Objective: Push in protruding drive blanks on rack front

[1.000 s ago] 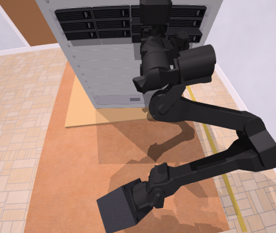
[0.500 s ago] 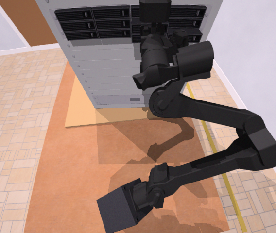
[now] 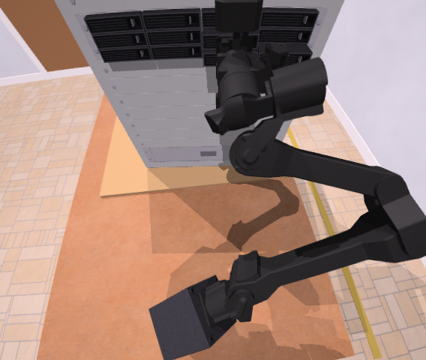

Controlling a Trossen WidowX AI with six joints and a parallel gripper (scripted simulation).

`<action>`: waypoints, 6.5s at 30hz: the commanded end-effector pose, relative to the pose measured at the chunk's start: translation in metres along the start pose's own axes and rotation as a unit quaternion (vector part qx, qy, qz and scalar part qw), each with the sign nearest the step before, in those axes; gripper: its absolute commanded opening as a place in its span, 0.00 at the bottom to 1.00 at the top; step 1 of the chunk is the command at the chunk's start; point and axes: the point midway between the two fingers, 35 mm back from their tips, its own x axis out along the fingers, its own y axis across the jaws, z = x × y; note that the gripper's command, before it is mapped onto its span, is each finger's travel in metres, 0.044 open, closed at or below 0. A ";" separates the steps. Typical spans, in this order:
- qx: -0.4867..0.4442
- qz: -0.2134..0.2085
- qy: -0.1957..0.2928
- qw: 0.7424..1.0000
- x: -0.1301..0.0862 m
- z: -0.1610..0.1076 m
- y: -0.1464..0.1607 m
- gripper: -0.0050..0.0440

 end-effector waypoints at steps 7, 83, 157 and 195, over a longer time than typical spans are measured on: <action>0.004 0.003 -0.002 1.000 0.004 0.002 0.004 0.00; 0.004 0.003 -0.002 1.000 0.026 0.005 0.004 0.00; 0.004 0.003 -0.002 1.000 -0.028 0.006 0.004 0.00; 0.004 0.003 -0.002 1.000 -0.024 0.002 -0.028 0.00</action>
